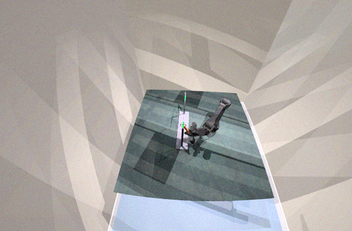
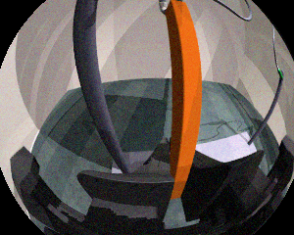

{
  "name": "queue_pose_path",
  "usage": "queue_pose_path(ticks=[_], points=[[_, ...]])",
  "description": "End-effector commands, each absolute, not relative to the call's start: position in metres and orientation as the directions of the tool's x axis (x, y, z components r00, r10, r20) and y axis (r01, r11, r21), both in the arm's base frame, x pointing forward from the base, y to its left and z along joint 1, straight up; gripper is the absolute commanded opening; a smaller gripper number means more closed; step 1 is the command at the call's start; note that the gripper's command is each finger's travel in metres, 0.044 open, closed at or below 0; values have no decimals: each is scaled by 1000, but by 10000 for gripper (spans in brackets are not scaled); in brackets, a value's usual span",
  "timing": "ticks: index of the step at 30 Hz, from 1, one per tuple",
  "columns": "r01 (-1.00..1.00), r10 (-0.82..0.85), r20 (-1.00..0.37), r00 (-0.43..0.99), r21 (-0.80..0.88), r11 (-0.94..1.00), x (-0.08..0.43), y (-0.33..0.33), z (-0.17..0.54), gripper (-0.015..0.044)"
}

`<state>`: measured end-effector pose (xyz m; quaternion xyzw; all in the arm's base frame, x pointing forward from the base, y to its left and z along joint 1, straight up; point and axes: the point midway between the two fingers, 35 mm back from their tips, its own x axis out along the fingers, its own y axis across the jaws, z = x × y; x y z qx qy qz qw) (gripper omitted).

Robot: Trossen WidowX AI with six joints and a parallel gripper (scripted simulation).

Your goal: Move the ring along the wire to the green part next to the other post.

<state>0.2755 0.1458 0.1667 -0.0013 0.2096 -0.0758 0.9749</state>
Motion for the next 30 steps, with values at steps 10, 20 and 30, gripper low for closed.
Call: queue_pose_path(ticks=[10, 20, 30], points=[[152, -151, -407, 901, -31, 988, 275, 145, 166, -150], [148, -149, -408, 901, -35, 988, 275, 146, 167, 113], [152, -151, -418, 896, -31, 988, 252, 151, 175, 160]])
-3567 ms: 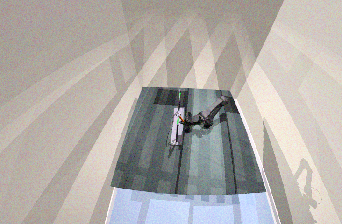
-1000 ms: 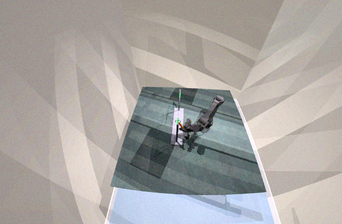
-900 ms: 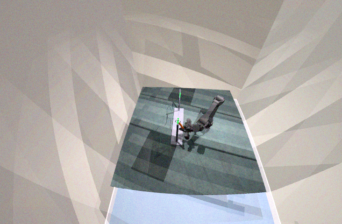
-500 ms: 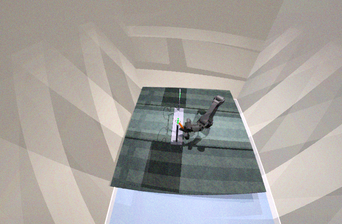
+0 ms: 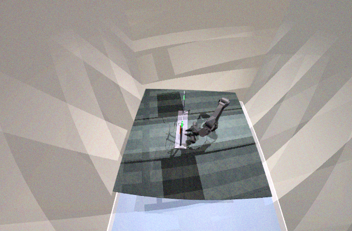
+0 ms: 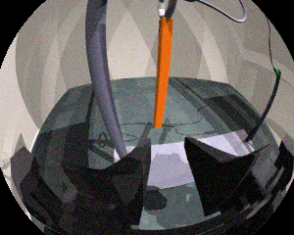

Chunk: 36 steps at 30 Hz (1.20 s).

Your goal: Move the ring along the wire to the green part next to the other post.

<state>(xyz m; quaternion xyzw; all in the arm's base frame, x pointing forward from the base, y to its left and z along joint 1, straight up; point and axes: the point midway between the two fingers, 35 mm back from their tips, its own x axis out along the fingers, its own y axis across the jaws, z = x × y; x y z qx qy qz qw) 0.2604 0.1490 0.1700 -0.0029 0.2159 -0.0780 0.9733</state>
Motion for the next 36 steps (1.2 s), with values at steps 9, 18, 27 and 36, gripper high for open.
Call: queue_pose_path(ticks=[9, 18, 27, 36], points=[[152, -151, -412, 898, -31, 988, 230, 153, 186, 160], [152, -151, -412, 898, -31, 988, 230, 153, 186, 160], [152, -151, -412, 898, -31, 988, 230, 153, 186, 160], [145, -146, -408, 901, -35, 989, 193, 158, 204, 396]])
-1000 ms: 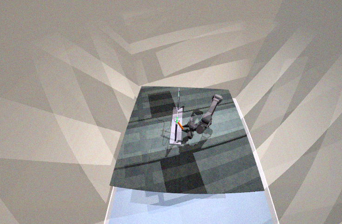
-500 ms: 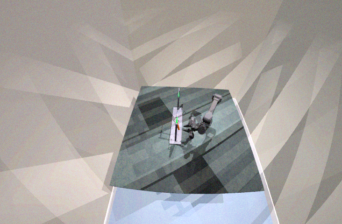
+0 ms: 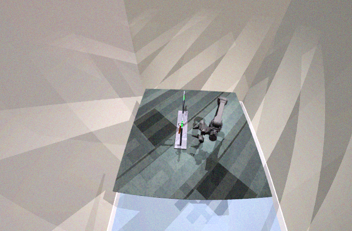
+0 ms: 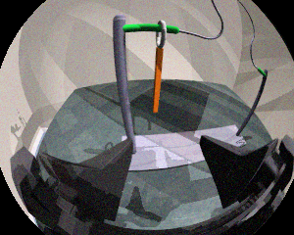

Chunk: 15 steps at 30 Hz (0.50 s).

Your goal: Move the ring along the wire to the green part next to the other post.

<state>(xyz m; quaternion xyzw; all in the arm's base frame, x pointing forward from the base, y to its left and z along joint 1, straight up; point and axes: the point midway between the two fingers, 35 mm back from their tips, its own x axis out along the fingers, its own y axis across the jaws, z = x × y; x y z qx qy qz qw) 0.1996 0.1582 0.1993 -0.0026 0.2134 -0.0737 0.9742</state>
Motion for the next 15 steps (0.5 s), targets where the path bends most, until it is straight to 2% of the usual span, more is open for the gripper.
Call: queue_pose_path(ticks=[1, 2, 15], points=[[145, -146, -408, 901, -35, 989, 193, 158, 204, 422], [145, -146, -408, 901, -35, 989, 193, 158, 204, 440], [145, -146, -408, 901, -35, 989, 193, 158, 204, 440]])
